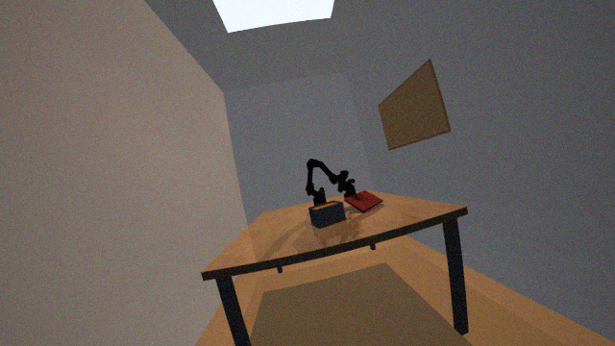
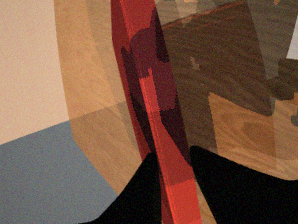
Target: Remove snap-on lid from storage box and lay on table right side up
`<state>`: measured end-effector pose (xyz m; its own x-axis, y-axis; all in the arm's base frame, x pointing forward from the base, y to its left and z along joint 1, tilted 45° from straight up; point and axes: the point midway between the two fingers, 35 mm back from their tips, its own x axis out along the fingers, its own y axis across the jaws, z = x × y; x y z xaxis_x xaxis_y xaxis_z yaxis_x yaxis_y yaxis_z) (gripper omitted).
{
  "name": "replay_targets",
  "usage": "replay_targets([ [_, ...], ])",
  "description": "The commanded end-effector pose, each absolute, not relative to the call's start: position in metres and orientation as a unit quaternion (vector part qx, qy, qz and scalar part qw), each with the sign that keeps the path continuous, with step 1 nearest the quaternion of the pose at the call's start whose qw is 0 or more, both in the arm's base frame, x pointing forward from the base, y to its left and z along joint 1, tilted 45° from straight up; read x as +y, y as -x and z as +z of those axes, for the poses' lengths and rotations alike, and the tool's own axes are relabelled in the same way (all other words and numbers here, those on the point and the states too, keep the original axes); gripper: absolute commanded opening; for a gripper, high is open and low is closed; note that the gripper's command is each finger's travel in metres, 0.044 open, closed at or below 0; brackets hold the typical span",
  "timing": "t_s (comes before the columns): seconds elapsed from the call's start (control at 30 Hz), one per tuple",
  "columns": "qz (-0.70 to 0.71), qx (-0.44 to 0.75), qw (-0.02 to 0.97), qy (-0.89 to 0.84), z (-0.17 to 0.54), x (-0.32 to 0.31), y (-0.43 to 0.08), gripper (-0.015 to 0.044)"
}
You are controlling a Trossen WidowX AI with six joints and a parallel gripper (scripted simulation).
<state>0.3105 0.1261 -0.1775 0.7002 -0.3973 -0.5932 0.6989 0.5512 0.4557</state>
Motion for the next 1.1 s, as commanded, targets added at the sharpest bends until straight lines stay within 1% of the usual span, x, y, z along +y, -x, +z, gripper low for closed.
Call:
replay_targets([
  [0.0, -0.334, 0.218, 0.850, -0.343, -0.184, 0.113, -0.307, 0.0000],
  [0.97, -0.334, 0.217, 0.851, -0.343, -0.201, 0.097, -0.304, 0.0000],
  [1.07, -0.334, 0.217, 0.851, -0.343, -0.195, 0.105, -0.308, 0.0079],
])
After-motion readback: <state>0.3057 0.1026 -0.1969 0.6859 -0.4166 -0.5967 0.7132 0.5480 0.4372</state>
